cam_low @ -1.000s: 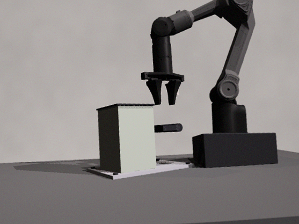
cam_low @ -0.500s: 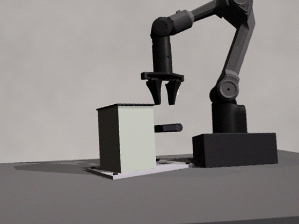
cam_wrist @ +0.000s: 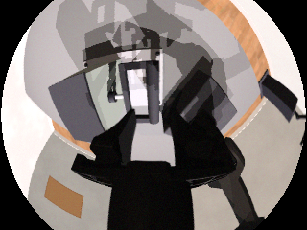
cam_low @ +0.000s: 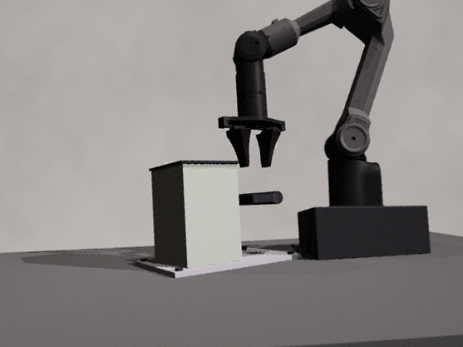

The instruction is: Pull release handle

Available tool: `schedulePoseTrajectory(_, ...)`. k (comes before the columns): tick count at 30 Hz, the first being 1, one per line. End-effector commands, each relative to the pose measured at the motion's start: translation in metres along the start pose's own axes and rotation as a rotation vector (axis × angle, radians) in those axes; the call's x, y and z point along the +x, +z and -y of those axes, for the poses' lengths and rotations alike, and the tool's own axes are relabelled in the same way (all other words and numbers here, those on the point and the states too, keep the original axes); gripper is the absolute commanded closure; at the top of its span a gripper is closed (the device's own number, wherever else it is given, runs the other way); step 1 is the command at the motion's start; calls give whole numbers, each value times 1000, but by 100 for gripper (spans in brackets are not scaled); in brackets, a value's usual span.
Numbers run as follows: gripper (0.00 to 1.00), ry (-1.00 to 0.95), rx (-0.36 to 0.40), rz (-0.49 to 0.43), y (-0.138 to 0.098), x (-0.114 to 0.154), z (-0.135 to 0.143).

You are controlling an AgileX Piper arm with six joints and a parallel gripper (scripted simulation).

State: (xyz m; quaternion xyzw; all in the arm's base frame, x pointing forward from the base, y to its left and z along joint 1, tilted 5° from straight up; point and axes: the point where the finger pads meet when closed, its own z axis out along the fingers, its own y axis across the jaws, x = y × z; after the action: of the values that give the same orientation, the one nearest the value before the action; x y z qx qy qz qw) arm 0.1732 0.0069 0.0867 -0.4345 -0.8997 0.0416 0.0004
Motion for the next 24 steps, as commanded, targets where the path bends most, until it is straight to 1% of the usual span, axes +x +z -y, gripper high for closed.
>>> schedulePoseTrajectory(1, 36, -1, 4, -1, 3, 0, 1)
schedulePoseTrajectory(4, 36, -1, 3, -1, 4, 0, 1)
schedulePoseTrajectory(18, 36, -1, 4, -1, 25, 0, 1)
schedulePoseTrajectory(24, 36, -1, 4, -1, 30, 0, 1)
